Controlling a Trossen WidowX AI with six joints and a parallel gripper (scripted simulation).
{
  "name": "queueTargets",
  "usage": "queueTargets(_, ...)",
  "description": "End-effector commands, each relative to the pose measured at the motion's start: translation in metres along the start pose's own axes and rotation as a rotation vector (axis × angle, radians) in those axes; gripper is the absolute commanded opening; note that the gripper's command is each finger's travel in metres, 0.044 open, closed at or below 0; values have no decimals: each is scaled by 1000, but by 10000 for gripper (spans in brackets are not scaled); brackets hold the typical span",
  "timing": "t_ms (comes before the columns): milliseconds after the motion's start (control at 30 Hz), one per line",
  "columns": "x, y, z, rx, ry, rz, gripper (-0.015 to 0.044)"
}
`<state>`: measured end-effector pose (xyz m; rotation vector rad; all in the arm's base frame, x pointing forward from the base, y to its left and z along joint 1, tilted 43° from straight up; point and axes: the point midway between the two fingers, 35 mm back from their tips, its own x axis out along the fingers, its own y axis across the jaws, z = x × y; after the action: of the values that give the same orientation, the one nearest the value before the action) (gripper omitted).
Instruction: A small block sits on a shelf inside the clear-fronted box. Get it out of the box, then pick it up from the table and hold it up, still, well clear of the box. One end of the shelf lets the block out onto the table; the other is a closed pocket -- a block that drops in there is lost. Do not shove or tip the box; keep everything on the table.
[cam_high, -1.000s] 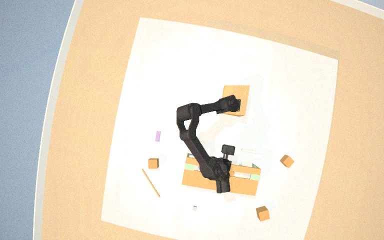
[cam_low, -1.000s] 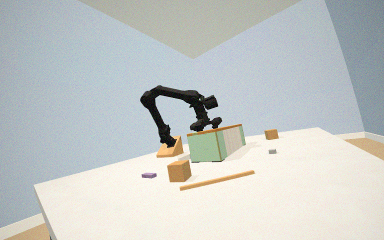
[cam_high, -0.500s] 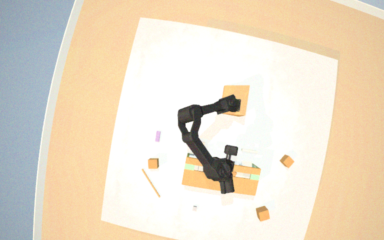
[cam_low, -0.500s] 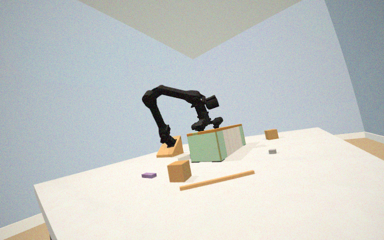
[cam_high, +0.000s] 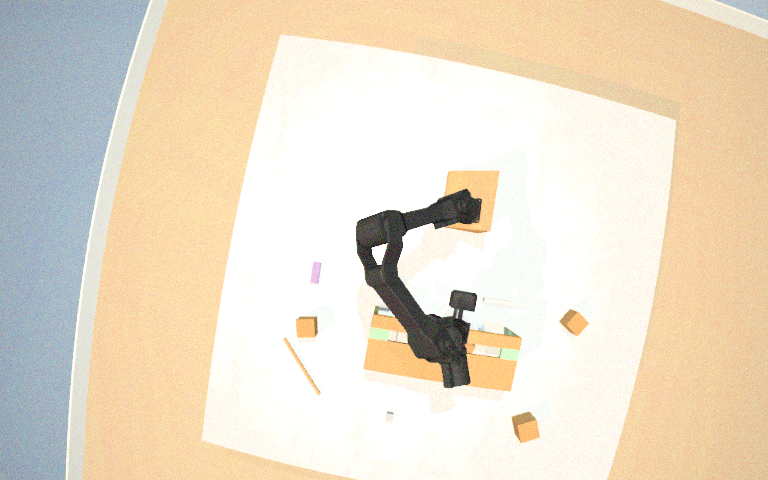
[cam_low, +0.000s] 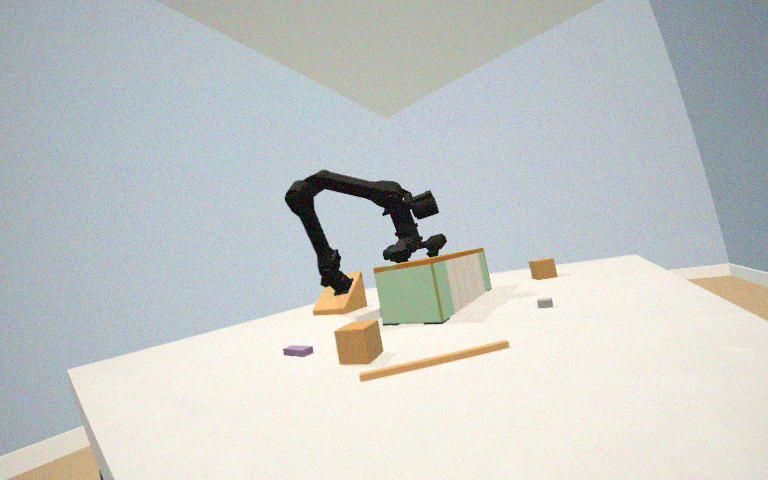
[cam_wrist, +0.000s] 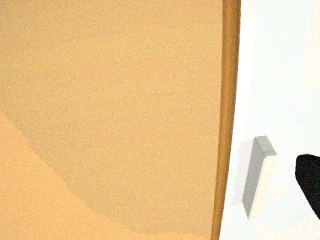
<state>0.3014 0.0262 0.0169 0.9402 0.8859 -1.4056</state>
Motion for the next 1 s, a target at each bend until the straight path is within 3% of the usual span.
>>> queueTargets(0, -1, 1, 4, 8, -2, 0, 400)
queueTargets(967, 10, 1, -24, 8, -1, 0, 400)
